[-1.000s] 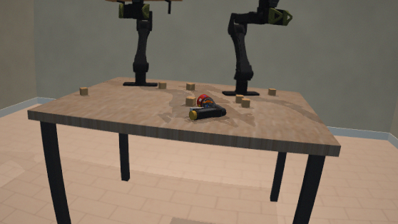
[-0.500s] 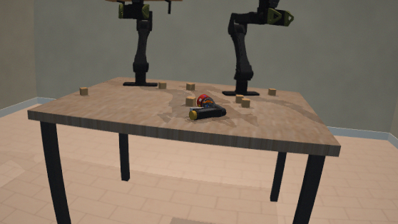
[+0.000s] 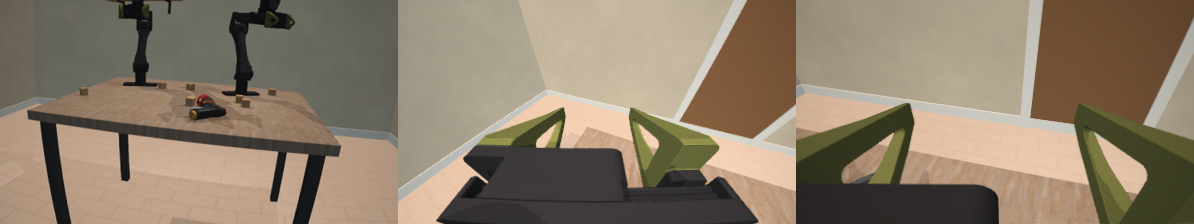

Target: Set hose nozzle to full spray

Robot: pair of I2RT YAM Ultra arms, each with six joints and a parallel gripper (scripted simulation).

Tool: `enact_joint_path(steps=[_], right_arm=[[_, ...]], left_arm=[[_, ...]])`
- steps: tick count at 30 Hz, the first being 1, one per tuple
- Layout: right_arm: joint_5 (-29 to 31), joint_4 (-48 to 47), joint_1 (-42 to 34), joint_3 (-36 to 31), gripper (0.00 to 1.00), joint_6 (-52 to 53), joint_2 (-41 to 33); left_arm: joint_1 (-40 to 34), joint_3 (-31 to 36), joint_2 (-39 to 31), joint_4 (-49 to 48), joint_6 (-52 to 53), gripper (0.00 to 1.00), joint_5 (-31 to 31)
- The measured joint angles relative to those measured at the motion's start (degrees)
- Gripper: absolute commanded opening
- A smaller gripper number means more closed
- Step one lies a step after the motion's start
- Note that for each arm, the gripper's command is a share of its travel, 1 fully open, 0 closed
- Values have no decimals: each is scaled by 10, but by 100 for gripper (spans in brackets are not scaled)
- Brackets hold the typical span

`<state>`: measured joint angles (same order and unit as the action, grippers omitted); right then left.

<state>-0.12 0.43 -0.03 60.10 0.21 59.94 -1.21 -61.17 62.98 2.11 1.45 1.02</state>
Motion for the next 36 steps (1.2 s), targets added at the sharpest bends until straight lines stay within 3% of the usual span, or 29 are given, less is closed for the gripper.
enact_joint_path(steps=[36], right_arm=[[0,0,0,0,100,0,0]], left_arm=[[-149,-210,311,234,151,78,96]])
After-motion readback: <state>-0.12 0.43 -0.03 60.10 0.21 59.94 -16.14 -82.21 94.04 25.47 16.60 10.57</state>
